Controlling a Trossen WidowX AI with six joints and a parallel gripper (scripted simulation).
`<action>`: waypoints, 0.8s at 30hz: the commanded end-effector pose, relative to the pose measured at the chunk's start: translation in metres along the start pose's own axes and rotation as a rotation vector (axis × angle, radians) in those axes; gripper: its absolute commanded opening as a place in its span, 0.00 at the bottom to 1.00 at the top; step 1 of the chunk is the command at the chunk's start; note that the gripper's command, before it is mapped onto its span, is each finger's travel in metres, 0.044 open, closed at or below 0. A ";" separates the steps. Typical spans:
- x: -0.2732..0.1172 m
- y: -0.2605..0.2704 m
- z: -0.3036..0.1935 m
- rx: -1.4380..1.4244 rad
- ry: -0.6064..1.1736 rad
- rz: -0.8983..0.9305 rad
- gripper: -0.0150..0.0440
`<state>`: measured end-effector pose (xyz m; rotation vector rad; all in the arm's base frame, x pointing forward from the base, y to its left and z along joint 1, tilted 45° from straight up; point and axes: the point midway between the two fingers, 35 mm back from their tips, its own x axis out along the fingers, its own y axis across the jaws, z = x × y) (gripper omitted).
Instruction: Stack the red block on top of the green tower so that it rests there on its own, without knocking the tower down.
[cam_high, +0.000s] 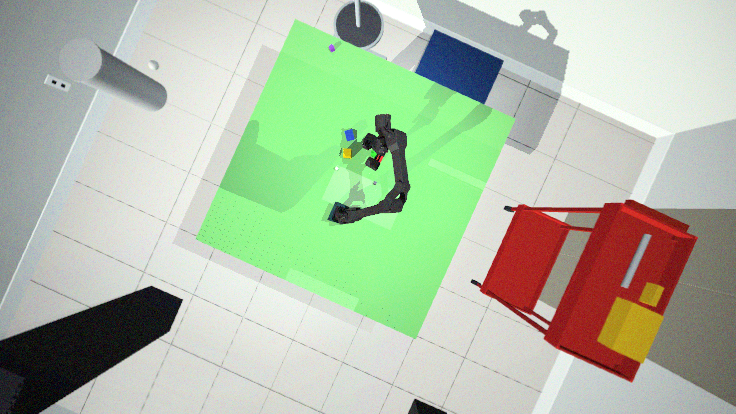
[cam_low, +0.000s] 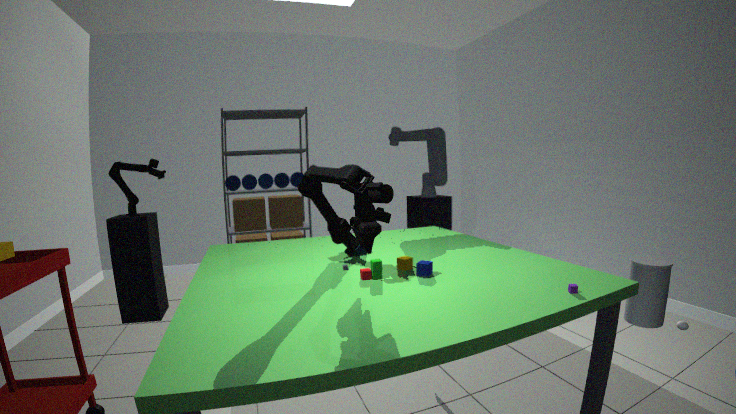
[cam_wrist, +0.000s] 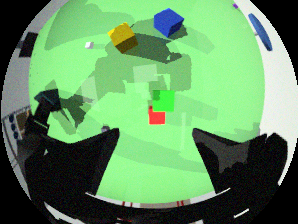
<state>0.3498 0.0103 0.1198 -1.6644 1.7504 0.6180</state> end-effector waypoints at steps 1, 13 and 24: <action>0.000 -0.002 -0.005 -0.012 0.015 0.000 1.00; 0.047 -0.003 -0.006 -0.011 0.016 -0.001 1.00; 0.055 -0.004 -0.006 -0.011 0.016 -0.001 1.00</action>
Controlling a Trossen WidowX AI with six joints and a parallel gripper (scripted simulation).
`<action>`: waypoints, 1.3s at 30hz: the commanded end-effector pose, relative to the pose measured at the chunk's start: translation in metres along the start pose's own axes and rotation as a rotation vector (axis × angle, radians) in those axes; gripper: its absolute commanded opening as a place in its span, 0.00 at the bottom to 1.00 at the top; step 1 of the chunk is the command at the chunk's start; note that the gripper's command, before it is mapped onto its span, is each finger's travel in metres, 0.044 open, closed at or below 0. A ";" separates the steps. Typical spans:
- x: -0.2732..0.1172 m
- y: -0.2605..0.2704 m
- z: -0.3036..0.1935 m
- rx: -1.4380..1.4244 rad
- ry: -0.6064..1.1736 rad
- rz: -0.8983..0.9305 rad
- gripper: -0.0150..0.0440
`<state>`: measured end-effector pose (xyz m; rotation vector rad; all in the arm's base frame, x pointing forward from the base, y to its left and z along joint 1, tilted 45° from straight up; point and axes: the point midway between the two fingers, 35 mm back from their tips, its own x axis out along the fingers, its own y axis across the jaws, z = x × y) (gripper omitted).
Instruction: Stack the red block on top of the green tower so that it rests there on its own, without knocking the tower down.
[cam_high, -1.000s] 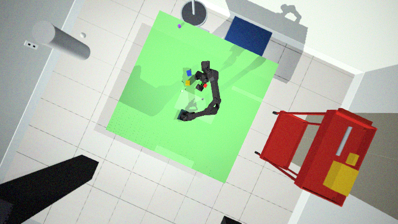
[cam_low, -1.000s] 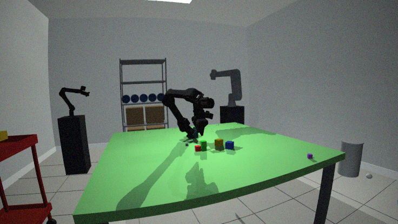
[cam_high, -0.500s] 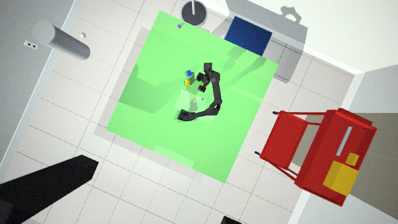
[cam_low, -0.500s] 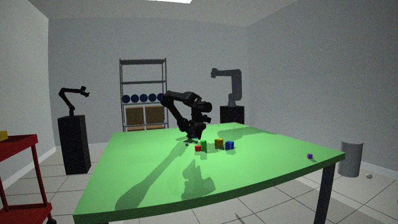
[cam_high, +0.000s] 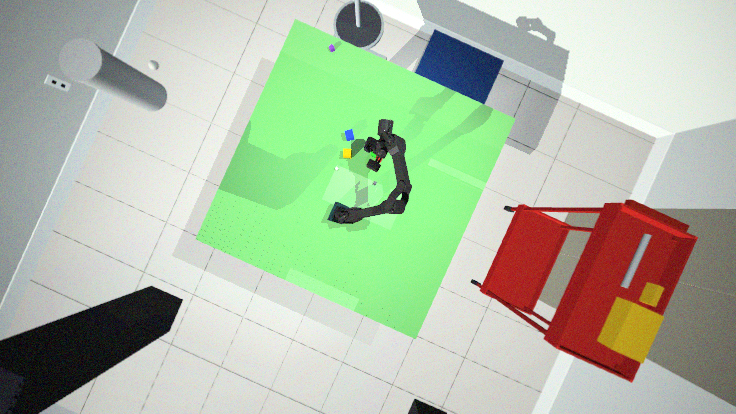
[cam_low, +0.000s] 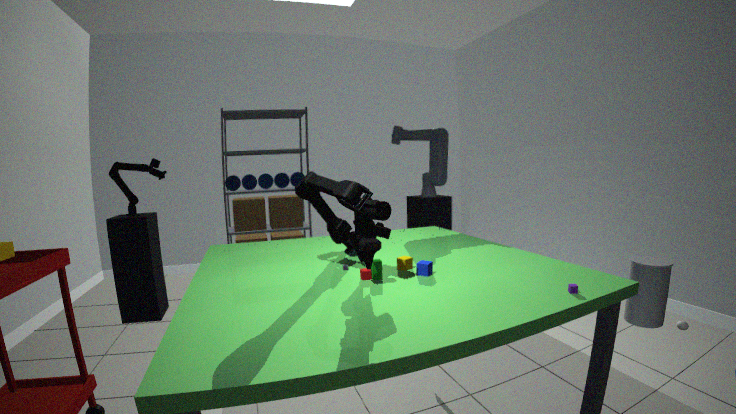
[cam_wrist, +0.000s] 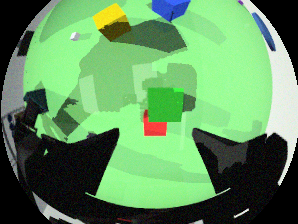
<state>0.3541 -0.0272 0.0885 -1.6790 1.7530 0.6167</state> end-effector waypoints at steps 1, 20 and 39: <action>0.008 0.000 -0.001 -0.003 0.006 0.003 1.00; 0.037 0.001 -0.002 -0.002 0.008 0.003 1.00; 0.036 0.001 -0.002 -0.002 0.008 0.003 0.87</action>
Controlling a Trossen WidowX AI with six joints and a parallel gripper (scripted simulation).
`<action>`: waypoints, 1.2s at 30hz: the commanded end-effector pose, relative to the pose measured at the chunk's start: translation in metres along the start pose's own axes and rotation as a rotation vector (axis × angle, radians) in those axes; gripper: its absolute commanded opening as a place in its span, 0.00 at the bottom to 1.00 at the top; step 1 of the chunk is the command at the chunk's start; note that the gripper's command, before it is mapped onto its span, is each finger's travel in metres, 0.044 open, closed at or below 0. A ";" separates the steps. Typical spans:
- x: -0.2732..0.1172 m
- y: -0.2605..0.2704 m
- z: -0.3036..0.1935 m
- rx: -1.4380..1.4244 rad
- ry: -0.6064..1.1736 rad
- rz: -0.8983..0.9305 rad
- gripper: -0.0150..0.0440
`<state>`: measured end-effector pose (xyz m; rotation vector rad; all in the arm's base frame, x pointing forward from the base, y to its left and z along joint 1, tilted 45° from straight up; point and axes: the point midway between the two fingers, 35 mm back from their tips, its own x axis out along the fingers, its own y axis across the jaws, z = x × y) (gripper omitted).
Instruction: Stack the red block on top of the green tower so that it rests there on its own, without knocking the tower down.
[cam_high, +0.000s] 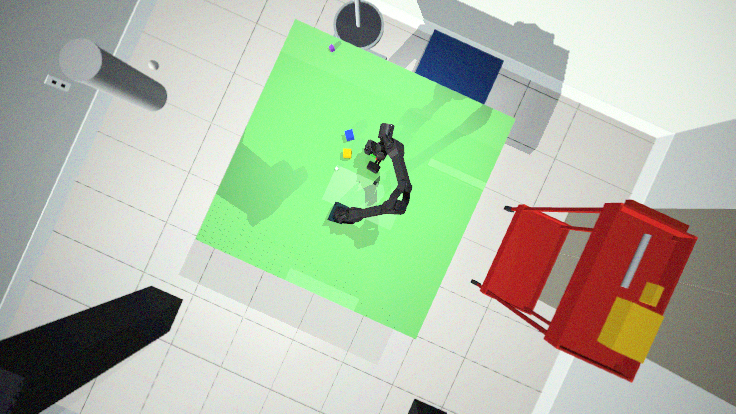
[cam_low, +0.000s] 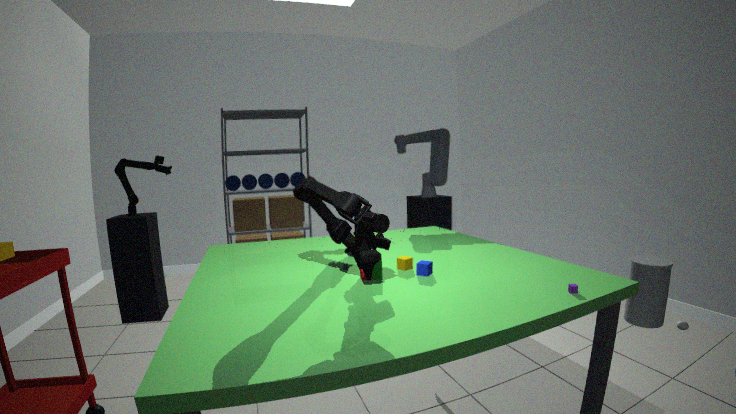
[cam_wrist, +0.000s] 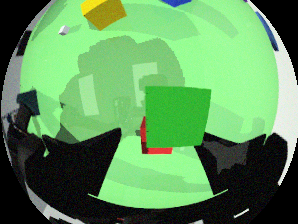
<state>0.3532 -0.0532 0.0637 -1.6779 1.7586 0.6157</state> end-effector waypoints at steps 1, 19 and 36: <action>0.000 0.000 -0.001 -0.003 0.005 -0.001 0.82; -0.003 0.000 0.000 -0.003 0.004 -0.001 0.25; -0.075 0.000 0.001 -0.004 0.002 0.000 0.25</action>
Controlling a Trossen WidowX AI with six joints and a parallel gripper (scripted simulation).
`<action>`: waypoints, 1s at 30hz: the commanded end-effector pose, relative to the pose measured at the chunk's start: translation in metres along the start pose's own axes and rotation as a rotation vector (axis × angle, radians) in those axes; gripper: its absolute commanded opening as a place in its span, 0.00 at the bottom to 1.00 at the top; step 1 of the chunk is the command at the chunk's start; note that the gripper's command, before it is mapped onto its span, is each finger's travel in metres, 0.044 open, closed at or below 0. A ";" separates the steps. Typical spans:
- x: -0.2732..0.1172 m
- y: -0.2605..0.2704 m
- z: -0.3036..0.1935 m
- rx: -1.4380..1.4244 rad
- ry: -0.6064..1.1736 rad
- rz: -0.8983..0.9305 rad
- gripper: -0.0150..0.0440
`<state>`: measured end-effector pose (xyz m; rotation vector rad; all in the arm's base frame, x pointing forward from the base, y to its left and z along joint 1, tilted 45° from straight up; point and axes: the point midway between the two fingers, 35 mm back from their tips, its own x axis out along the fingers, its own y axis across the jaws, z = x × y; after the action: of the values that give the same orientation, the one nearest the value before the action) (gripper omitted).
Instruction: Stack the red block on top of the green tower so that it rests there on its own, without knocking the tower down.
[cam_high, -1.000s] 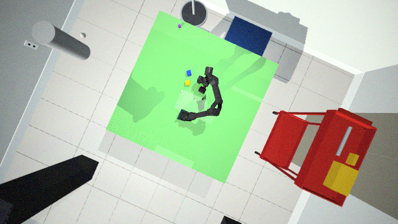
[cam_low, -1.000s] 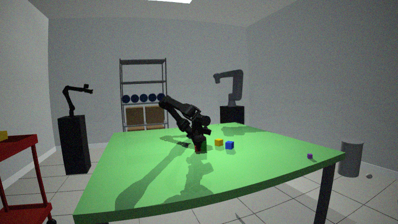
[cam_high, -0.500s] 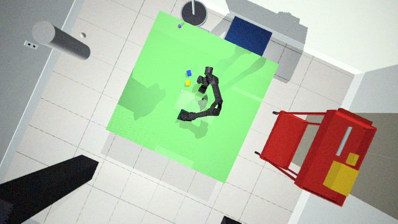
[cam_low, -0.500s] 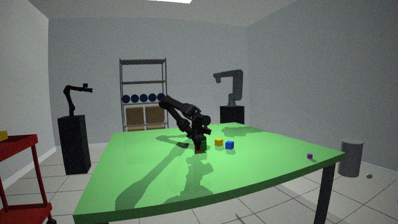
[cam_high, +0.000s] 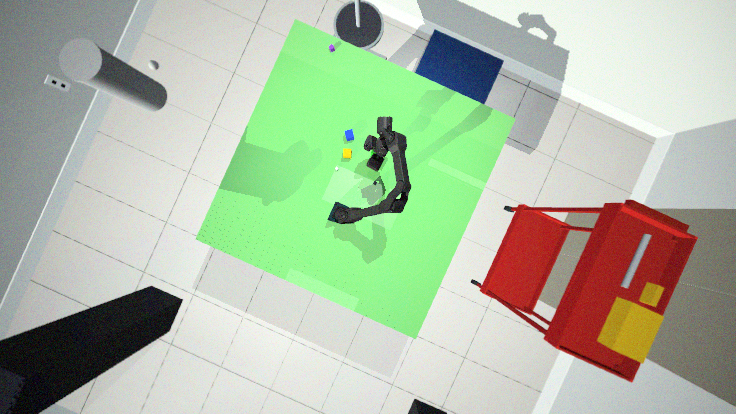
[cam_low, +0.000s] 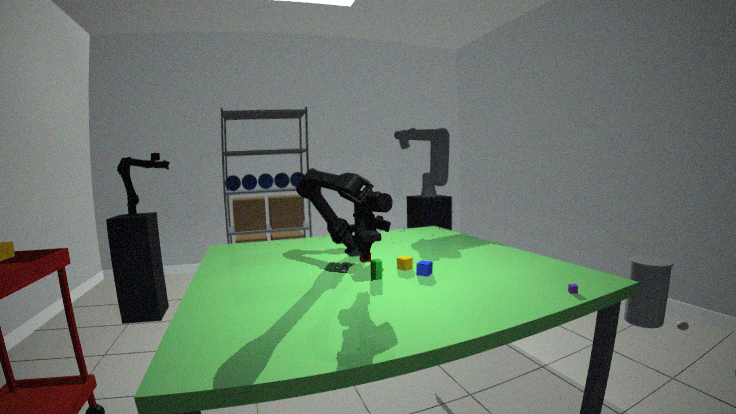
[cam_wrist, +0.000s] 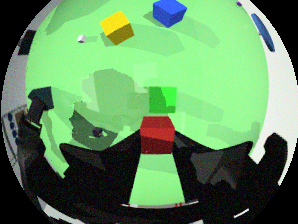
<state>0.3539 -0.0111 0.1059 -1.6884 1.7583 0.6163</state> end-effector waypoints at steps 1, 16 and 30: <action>-0.019 0.001 0.000 0.003 -0.004 0.005 0.25; -0.057 0.001 0.001 -0.027 -0.005 -0.017 0.25; -0.057 -0.007 0.036 -0.027 -0.004 -0.015 0.25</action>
<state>0.3623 0.0525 0.1247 -1.7281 1.7357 0.6435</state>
